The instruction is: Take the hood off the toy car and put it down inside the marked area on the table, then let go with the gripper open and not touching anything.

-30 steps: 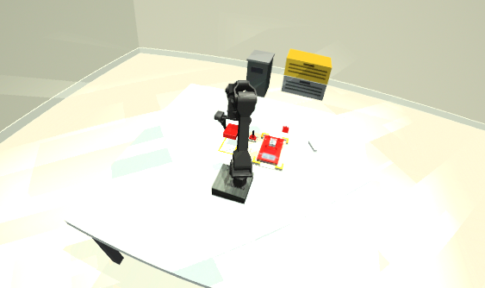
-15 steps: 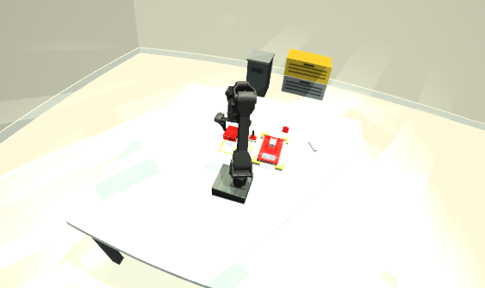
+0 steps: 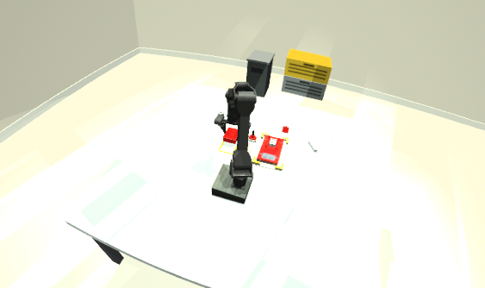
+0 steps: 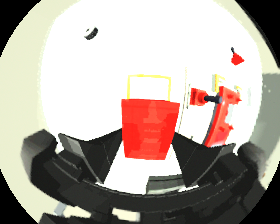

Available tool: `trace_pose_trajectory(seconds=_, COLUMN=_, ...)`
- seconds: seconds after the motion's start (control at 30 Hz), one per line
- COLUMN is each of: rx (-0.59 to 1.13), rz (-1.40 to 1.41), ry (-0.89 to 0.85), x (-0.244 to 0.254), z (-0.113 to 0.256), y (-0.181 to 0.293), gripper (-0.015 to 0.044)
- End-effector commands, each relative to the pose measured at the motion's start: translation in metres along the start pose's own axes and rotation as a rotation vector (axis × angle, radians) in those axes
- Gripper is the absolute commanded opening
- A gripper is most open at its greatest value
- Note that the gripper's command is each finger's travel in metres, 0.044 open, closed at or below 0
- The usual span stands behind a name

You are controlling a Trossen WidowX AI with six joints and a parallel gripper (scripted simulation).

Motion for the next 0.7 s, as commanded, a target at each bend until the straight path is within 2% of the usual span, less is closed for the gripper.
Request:
trace_pose_trajectory(seconds=0.0, rx=0.005, rz=0.0, ry=-0.001, x=0.0, z=-0.0047, y=0.0012, gripper=0.0)
trace_pose_trajectory(seconds=0.67, rx=0.005, rz=0.0, ry=-0.001, x=-0.0001, z=-0.0144, y=0.0018, gripper=0.0)
Point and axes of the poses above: the point midway between the two fingers, 35 mm back from their tips, its own z axis back along the fingers, its own x axis across the jaws, y = z × x, the point moved 3 cm from there along z, back along the fingers, and after that the axes turned 13 degrees about z, right-handed, at the moved point
